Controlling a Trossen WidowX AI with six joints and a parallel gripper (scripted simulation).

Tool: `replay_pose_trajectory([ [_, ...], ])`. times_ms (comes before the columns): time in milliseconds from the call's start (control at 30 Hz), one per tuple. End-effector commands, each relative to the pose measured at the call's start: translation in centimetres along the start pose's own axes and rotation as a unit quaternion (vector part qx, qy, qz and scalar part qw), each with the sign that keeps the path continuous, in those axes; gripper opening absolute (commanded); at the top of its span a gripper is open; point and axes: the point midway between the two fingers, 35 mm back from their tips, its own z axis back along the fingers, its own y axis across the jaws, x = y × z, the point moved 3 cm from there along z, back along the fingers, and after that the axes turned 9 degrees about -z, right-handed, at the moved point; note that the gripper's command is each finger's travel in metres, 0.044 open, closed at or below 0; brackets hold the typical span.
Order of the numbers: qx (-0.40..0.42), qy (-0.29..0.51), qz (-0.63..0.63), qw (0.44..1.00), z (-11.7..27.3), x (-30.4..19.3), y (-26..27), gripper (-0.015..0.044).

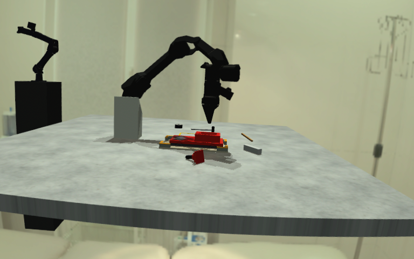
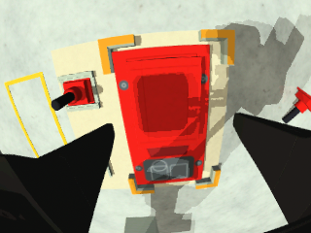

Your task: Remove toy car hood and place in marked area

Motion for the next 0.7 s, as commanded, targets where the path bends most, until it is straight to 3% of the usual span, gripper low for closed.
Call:
replay_pose_trajectory([
  [0, 0.002, 0.002, -0.005, 1.0, -0.5, -0.2, 0.0, 0.044],
  [667, 0.003, 0.002, -0.005, 1.0, -2.3, -0.2, 0.1, 0.044],
])
